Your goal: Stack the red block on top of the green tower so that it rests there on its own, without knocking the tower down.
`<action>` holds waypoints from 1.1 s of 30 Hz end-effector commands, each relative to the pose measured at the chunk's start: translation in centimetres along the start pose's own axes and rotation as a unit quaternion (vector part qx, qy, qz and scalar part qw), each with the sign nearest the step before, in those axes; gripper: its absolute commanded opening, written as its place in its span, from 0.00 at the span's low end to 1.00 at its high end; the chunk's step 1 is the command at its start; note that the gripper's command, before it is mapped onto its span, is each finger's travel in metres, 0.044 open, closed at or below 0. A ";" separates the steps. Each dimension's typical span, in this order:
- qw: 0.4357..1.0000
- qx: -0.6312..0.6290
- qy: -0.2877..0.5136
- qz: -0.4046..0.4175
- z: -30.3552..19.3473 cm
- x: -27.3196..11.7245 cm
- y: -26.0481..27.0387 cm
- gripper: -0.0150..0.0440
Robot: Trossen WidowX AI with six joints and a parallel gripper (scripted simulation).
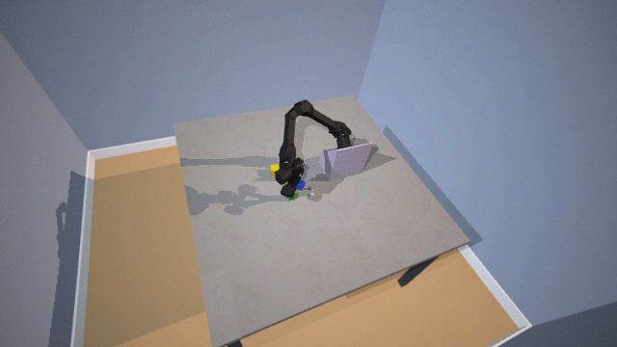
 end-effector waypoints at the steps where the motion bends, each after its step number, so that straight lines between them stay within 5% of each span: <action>1: 1.000 -0.002 -0.002 -0.001 0.1 0.1 0.0 0.25; 19: 1.000 -0.002 -0.002 -0.001 0.1 -0.5 0.0 0.25; 33: 1.000 -0.001 0.000 -0.001 0.0 0.1 0.0 0.88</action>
Point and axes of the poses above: the point midway between the two fingers, 35 mm back from their tips, its own x axis out along the fingers, its own y axis across the jaws, z = x × y, the point moved 1 cm from there along -x, back along the fingers, and after that the axes turned 8 degrees about -x, right-handed, at the moved point
